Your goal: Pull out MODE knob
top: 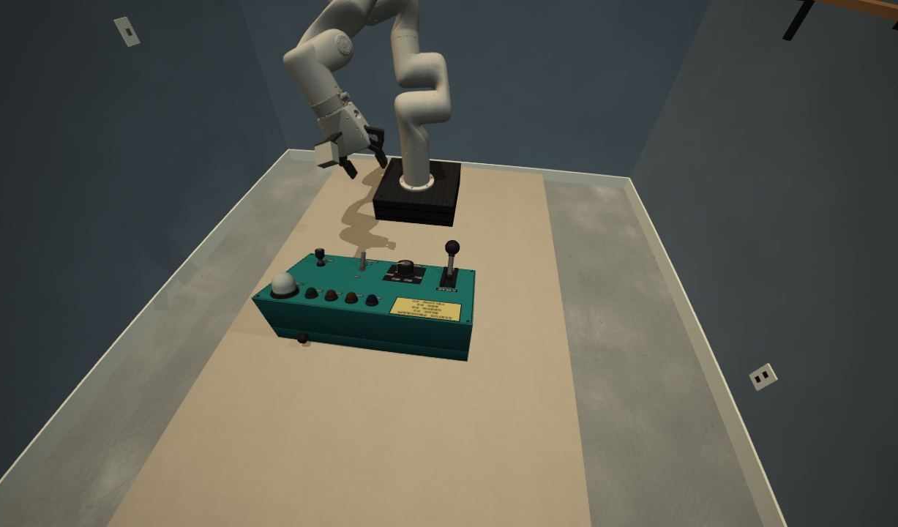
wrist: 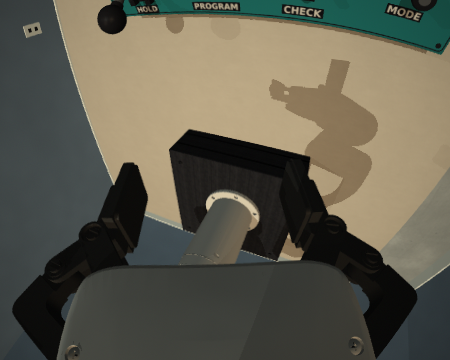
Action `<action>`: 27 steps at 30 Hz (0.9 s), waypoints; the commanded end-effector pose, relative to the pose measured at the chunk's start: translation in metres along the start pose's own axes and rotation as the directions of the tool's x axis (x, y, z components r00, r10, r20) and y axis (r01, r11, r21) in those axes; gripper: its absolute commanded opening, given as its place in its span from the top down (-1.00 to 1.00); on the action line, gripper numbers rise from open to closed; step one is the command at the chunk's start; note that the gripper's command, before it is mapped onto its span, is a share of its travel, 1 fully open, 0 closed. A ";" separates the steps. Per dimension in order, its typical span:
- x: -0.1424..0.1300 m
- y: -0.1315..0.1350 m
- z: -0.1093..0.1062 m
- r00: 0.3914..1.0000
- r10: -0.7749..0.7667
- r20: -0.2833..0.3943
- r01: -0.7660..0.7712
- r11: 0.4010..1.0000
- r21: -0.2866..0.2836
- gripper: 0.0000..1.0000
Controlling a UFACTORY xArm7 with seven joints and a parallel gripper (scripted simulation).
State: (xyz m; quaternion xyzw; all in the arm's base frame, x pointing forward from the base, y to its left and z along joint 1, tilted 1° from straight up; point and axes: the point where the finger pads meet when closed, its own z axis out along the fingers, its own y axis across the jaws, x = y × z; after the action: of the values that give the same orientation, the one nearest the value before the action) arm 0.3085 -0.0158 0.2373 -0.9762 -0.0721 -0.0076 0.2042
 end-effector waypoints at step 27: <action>0.047 0.005 -0.012 0.995 0.098 0.007 -0.093 0.963 -0.252 -1.00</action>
State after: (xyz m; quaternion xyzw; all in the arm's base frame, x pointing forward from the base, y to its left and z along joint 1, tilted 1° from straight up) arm 0.3544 -0.0173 0.2470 -0.9964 -0.0286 0.0043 0.0803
